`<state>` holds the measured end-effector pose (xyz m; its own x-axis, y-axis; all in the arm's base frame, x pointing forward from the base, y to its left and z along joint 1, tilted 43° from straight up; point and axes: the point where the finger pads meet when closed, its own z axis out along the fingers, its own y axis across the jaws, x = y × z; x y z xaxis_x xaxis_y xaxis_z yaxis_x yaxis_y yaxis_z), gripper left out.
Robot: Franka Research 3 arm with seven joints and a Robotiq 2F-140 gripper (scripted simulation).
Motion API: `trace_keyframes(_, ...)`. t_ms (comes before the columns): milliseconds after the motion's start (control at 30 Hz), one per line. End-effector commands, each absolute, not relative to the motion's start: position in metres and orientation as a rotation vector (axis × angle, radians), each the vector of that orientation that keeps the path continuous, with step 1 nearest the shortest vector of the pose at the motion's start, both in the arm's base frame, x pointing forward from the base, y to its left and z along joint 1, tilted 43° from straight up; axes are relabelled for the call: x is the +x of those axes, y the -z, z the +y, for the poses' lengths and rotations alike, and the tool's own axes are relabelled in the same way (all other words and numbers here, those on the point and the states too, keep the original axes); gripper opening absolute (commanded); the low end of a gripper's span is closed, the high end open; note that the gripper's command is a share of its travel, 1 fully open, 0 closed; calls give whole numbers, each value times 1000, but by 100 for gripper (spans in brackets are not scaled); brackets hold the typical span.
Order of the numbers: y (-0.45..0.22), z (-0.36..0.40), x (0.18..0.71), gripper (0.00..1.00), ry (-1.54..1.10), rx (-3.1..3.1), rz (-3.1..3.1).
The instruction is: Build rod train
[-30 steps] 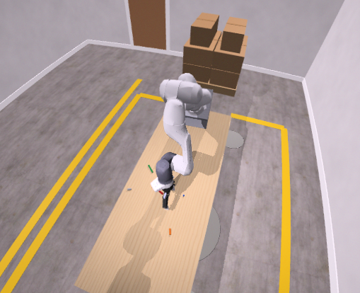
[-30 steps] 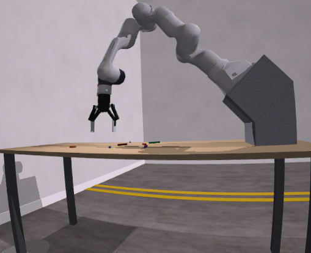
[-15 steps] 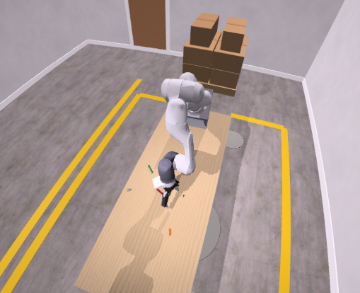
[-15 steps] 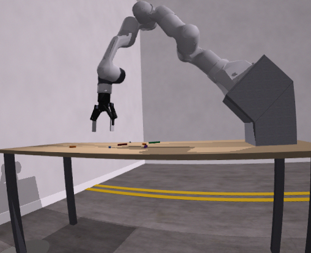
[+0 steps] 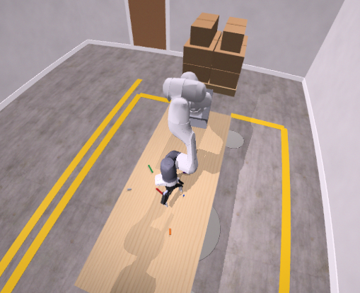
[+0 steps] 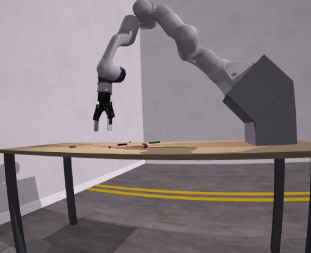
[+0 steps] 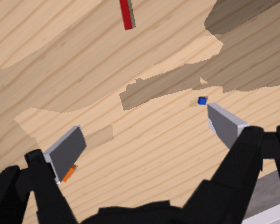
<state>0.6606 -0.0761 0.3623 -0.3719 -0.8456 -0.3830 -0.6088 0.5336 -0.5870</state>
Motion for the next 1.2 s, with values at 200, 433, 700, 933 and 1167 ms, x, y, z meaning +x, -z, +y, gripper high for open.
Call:
trace_keyframes(200,-362,-70,658,100,380,-891,2233)
trace_keyframes(433,-361,-64,655,100,326,-751,2274)
trace_keyframes(700,-359,-59,652,100,270,-605,2309)
trace_keyframes(933,-357,-54,649,100,223,-480,2333)
trace_keyframes(1167,-354,-49,646,100,174,-349,2352)
